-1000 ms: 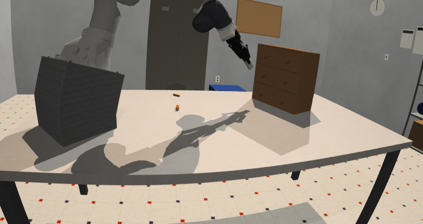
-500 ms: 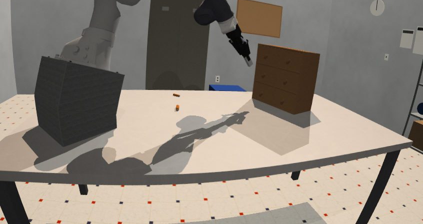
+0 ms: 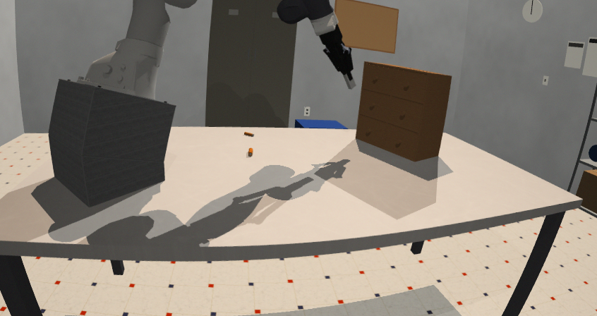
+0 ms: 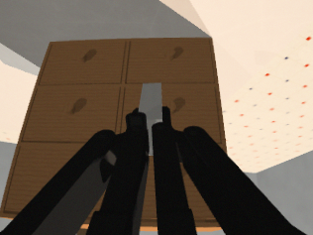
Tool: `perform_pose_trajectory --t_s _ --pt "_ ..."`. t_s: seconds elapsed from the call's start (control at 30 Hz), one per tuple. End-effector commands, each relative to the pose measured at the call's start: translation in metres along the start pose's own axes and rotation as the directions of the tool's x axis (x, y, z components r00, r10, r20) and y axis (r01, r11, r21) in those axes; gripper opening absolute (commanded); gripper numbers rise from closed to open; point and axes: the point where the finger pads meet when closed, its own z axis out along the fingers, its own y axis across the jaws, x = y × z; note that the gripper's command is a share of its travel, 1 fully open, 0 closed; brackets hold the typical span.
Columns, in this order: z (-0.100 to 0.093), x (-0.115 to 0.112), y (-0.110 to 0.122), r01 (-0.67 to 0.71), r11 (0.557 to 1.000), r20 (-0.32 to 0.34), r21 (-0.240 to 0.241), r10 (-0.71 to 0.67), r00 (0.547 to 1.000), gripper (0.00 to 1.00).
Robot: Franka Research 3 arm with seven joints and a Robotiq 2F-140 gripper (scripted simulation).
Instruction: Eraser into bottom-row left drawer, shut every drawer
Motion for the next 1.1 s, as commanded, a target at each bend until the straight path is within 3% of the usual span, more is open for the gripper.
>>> perform_pose_trajectory --t_s 0.0,0.27,0.33,0.67,0.83,1.07 --pt "-0.001 0.012 0.015 -0.02 0.999 -0.096 -0.037 0.016 0.995 0.1" --pt "-0.022 0.016 0.015 -0.02 0.999 -0.214 -0.039 0.011 0.977 0.1" --pt "-0.022 0.016 0.015 -0.02 0.999 -0.214 -0.039 0.011 0.977 0.1" --pt "-0.064 0.025 0.013 -0.019 0.999 -0.429 -0.037 0.001 0.903 0.1" --pt "-0.077 0.028 0.012 -0.018 0.999 -0.497 -0.038 -0.003 0.868 0.1" --pt "-0.086 0.03 0.012 -0.02 0.999 -0.541 -0.037 -0.003 0.841 0.1"
